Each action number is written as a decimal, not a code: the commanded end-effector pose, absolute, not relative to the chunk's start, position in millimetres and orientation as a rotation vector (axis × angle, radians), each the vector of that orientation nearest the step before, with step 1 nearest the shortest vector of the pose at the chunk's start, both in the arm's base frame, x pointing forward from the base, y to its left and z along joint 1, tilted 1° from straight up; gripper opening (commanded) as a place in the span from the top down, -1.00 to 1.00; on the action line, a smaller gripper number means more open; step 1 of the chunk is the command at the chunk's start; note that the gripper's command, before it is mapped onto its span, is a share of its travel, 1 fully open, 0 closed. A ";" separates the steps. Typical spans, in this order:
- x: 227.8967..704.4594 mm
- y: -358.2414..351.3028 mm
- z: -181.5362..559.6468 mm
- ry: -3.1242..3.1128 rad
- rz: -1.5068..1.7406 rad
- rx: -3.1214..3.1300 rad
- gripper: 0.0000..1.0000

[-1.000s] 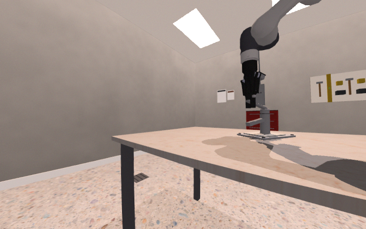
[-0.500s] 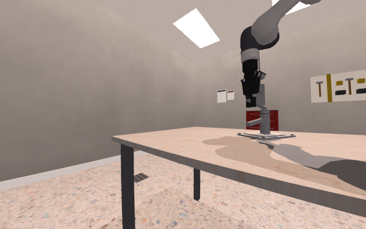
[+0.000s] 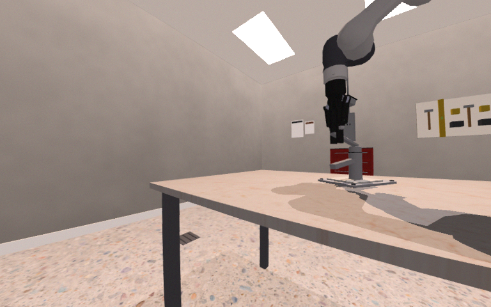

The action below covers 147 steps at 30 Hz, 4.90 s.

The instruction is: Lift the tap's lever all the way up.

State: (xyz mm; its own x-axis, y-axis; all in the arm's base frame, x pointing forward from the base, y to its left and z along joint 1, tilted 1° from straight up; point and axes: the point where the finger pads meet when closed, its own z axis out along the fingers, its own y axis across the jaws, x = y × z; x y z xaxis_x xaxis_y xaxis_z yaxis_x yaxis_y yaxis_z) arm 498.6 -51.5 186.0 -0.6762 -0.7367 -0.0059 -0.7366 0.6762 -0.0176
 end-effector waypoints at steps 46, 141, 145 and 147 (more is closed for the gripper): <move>496.3 -53.8 188.9 2.867 -0.019 -1.263 0.11; 495.4 -53.3 258.9 2.867 -0.019 -1.263 0.80; 495.4 -53.3 258.9 2.867 -0.019 -1.263 0.80; 495.4 -53.3 258.9 2.867 -0.019 -1.263 0.80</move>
State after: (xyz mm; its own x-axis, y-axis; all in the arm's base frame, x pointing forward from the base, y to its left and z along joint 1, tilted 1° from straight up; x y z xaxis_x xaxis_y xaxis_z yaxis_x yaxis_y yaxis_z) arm 495.5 -54.2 257.3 -0.6778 -0.7353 0.0002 -0.7352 0.6777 -0.0161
